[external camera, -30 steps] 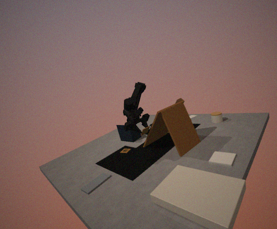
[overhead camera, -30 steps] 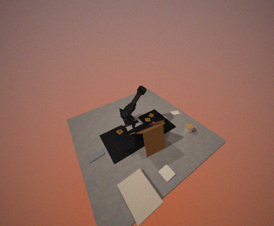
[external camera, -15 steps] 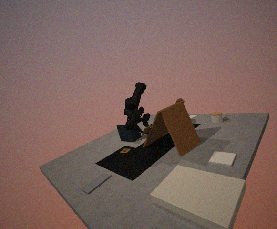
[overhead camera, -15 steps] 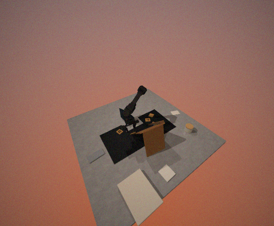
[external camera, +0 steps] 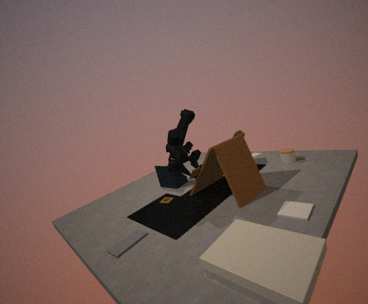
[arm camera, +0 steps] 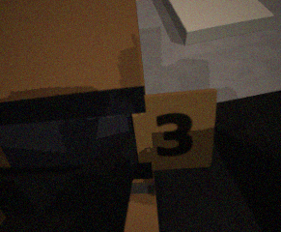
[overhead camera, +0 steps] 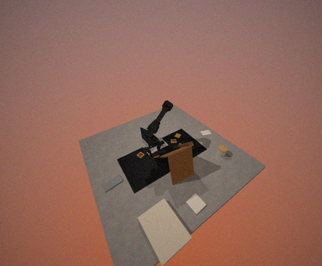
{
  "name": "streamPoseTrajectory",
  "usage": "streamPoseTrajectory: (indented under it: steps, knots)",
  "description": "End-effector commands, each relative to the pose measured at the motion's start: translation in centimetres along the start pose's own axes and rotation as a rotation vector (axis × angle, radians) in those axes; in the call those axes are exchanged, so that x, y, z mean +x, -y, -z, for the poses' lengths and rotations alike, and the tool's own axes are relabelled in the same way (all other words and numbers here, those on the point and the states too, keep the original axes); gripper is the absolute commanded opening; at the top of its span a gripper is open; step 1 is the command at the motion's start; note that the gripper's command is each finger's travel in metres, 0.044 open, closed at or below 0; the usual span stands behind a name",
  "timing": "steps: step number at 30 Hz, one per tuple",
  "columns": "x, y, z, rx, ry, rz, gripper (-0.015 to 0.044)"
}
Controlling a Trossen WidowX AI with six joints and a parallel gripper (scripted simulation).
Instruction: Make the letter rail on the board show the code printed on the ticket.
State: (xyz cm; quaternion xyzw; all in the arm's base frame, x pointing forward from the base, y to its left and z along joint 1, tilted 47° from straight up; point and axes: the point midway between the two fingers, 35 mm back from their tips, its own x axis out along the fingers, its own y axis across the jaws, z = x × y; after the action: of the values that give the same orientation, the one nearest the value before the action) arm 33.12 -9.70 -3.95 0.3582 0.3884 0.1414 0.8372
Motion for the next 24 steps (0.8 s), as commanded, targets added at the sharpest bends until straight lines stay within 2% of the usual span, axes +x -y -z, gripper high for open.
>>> streamPoseTrajectory:
  steps: [1, 24]
  knots:
    - [0.0, -0.3, -0.1, -0.001, 0.001, 0.005, 0.0000]
    - [0.0, -1.4, -0.1, 0.000, 0.001, 0.004, 0.0000]
